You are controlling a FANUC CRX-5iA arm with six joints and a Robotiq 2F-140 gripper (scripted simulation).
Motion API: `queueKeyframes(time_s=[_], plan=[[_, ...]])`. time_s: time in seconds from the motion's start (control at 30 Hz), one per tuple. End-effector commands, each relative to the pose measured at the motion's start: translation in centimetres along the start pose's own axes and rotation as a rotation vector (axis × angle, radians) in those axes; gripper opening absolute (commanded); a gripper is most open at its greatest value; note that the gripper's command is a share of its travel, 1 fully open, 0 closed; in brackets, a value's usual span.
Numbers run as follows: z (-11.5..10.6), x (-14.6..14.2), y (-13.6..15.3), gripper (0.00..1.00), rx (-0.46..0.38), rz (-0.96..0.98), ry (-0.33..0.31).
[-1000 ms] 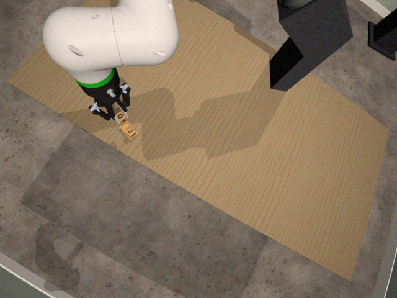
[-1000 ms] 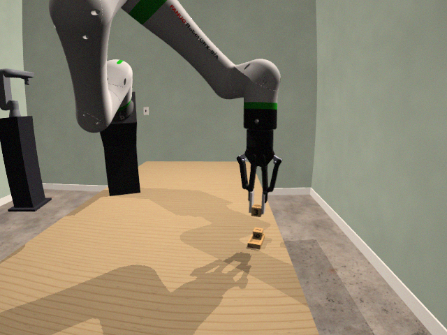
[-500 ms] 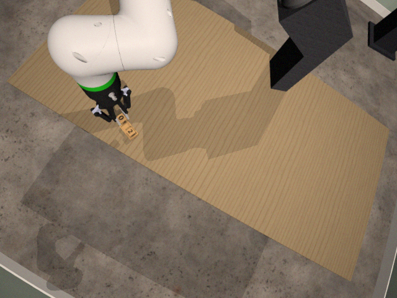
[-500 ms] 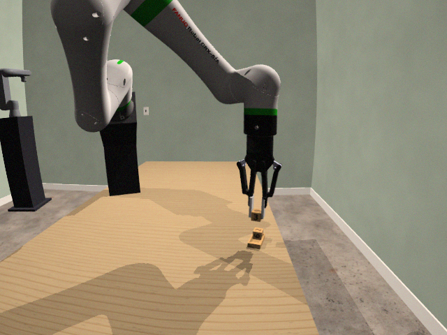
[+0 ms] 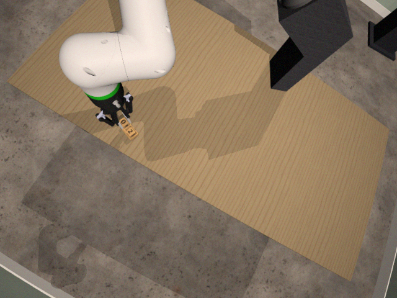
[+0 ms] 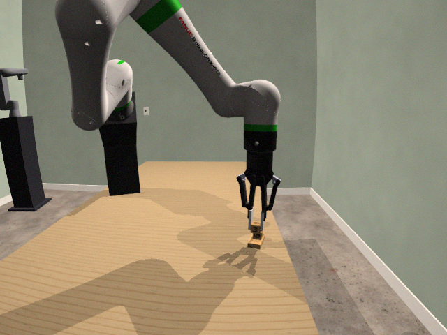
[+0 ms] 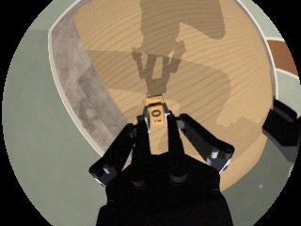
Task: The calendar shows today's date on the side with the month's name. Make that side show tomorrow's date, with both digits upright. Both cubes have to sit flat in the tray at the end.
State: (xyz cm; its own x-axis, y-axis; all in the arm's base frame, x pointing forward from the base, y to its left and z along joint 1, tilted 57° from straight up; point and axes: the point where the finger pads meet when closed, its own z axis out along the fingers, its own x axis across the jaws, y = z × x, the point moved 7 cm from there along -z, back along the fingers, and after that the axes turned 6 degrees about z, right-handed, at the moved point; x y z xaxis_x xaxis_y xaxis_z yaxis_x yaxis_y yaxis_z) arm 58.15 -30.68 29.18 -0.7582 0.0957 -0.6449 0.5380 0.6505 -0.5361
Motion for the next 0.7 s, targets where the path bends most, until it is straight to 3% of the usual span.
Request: queueKeyframes(time_s=[0.0, 0.67], plan=[[0.21, -0.03, 0.01, 0.24, 0.0, 0.0, -0.001], [0.73, -0.04, 0.01, 0.24, 0.0, 0.0, -0.001]])
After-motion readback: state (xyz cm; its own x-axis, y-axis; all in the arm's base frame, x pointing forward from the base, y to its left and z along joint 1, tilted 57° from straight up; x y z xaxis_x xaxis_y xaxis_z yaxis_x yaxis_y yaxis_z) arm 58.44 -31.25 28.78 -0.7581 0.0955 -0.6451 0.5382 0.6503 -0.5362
